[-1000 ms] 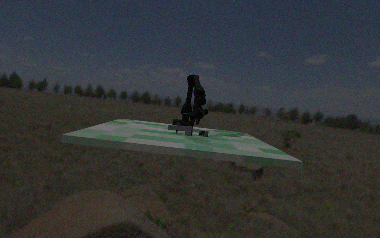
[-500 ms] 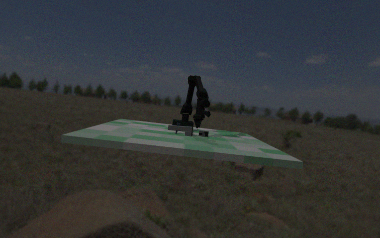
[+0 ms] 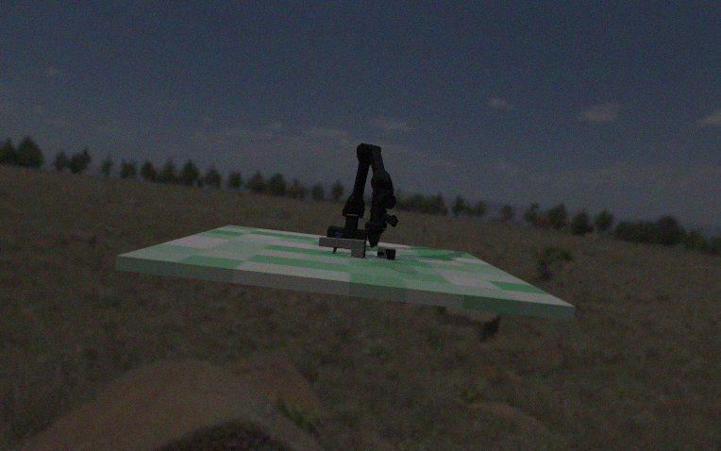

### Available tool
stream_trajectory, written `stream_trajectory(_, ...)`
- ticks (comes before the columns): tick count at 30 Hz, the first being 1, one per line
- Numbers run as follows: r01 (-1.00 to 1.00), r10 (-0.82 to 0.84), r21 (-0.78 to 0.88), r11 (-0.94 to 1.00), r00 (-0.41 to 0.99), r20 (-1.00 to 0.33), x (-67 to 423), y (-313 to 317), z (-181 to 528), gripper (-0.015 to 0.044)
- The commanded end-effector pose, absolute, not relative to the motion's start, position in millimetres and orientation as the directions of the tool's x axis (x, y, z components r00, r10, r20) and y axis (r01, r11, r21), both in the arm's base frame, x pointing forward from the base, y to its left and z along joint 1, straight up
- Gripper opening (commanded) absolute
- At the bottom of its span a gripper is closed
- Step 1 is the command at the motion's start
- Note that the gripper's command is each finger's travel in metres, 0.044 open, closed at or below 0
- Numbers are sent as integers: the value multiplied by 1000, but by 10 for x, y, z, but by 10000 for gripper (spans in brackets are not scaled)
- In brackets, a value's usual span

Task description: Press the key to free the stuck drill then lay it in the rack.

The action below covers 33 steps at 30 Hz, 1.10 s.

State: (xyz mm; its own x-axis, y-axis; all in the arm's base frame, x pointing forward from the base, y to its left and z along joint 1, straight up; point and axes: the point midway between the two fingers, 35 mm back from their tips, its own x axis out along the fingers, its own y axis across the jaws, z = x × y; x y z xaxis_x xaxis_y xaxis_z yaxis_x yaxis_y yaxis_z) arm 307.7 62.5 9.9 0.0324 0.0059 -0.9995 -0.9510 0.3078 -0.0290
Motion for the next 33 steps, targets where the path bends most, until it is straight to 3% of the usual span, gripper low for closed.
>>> stream_trajectory(1, -952, 5, -25, 304, 28, -1000, 3057, 606, 32, 440)
stream_trajectory(19, -952, 4, -25, 304, 28, -1000, 3025, 537, -224, 440)
stream_trajectory(33, -951, 5, -28, 308, 31, -1000, 3045, 547, -192, 72)
